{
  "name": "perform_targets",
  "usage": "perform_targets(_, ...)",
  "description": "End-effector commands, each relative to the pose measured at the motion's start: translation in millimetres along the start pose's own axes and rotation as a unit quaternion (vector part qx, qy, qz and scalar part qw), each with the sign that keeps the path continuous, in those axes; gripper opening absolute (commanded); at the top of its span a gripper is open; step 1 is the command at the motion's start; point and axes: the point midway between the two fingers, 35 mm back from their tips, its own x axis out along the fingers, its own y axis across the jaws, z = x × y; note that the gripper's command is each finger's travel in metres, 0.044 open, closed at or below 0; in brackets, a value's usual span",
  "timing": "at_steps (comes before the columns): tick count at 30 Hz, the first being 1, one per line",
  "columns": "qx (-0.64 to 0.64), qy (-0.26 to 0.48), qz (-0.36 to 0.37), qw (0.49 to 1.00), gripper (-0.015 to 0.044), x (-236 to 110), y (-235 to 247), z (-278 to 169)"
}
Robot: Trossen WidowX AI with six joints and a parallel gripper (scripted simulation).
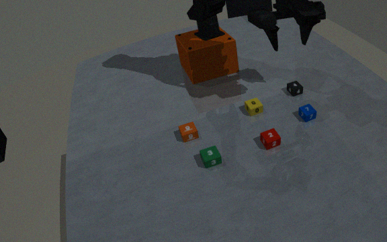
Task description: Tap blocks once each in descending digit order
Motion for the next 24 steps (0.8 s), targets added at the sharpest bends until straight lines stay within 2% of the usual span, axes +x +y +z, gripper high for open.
perform_targets(1,0.005,0.002,0.001,1.0,0.04,0.8,2.9,-0.8)
perform_targets(15,0.005,0.001,0.001,1.0,0.04,0.5,2.9,1.4)
perform_targets(24,0.005,-0.003,0.0,1.0,0.04,-1.1,-16.4,105.0)
